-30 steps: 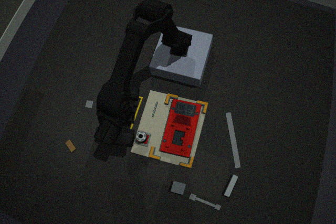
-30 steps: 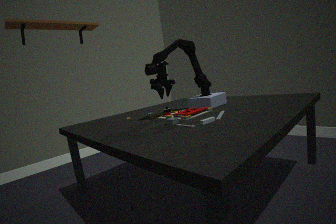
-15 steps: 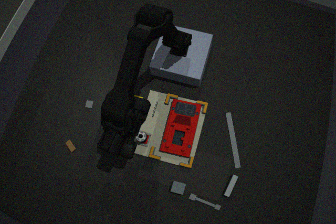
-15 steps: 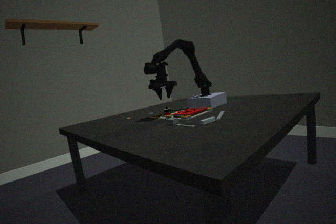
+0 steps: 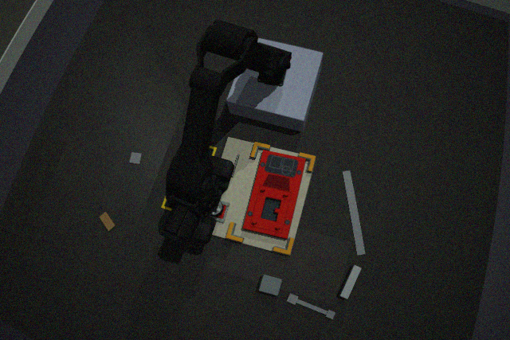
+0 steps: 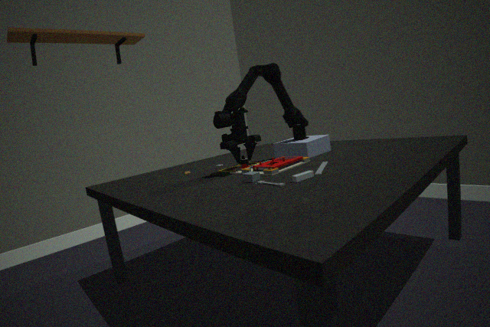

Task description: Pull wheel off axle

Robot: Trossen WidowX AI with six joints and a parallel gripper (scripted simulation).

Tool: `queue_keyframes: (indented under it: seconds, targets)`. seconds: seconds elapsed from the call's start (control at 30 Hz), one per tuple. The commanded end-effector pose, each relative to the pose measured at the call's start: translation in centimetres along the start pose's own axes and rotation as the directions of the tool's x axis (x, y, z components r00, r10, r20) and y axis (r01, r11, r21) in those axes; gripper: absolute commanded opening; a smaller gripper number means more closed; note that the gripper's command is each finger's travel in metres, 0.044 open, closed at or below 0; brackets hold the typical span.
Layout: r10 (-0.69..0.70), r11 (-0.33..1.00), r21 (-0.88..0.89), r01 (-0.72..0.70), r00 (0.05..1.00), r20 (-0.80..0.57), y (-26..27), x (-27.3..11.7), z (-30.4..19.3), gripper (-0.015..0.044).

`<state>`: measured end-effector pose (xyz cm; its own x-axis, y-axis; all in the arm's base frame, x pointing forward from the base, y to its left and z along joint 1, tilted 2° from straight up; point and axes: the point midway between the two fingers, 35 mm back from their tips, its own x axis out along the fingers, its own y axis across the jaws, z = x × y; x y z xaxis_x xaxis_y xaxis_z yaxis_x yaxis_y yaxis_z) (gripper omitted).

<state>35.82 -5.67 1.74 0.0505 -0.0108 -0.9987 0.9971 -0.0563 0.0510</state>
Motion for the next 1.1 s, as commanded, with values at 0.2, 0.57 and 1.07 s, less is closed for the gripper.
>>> queue_keyframes:
  seconds: [0.2, 0.57, 1.07]
  targets:
    - [0.001, 1.0, 0.0, -0.001, 1.0, 0.0, 0.03, -0.14, 0.01, 0.0233]
    - [0.001, 1.0, 0.0, -0.001, 1.0, 0.0, 0.03, -0.14, 0.01, 0.014]
    - [0.003, 1.0, 0.0, -0.003, 1.0, 0.0, 0.05, -0.58, 0.01, 0.0]
